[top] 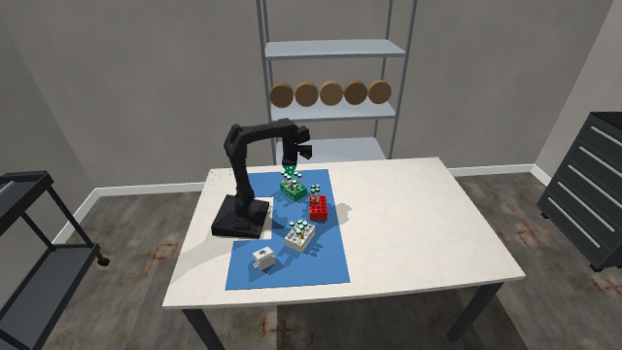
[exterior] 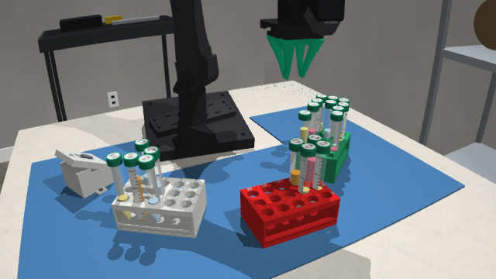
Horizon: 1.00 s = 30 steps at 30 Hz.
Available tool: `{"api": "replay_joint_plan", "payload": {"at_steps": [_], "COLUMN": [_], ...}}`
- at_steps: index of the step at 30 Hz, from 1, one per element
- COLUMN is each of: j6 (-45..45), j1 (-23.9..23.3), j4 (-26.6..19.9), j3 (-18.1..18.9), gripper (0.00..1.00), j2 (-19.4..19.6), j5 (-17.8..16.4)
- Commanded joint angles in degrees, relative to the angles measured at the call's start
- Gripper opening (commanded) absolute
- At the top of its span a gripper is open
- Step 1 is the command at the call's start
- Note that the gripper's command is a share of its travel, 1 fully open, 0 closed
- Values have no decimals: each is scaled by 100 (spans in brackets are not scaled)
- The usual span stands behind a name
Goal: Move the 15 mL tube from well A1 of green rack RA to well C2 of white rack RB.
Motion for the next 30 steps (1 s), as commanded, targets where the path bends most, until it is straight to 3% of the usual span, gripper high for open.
{"api": "replay_joint_plan", "payload": {"at_steps": [1,7,9,13,24,30], "j6": [636,1382,1382,1830,2996,3089], "j1": [349,1095,1095,1542,2701,2793], "j4": [5,17,17,19,-13,-17], "j3": [22,58,58,135,564,622], "gripper": [30,30,30,30,30,30], "j2": [-6,130,130,267,826,893], "j5": [87,171,171,215,308,314]}}
